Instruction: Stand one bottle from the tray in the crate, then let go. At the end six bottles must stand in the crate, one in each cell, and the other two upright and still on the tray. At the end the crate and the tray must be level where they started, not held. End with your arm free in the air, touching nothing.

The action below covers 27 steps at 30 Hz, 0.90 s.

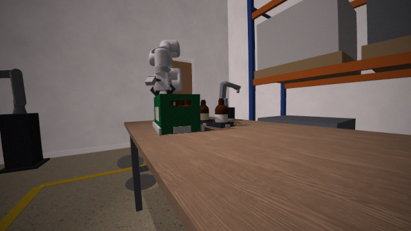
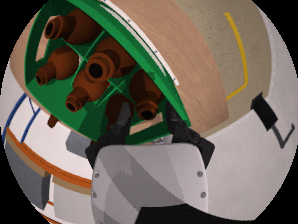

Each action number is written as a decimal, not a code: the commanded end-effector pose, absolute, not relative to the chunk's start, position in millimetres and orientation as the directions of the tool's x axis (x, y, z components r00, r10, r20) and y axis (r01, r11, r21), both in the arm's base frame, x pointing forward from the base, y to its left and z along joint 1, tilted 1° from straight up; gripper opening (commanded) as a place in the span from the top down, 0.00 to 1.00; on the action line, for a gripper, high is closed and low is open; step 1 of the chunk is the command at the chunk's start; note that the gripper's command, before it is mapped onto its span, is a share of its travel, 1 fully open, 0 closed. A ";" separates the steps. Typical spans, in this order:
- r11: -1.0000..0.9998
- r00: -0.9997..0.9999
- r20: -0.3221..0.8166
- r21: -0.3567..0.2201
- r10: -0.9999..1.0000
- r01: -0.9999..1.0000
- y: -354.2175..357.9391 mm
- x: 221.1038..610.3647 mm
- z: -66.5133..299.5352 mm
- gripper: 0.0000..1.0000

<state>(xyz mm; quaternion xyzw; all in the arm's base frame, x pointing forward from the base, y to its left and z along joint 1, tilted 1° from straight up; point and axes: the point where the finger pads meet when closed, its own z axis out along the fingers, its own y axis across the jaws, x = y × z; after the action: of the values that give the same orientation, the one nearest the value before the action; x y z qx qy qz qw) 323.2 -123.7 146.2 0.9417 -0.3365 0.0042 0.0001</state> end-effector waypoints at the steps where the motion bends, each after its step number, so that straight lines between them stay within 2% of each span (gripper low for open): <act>1: -0.774 0.774 0.011 -0.004 -0.634 -0.634 -124.1 324.2 147.4 0.35; 27: -0.774 0.774 0.011 -0.004 -0.634 -0.634 -124.4 324.0 156.9 0.35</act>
<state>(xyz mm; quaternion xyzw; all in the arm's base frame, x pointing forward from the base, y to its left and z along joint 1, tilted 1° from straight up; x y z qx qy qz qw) 323.0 -123.9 151.7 0.9417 -0.3365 0.0041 0.0001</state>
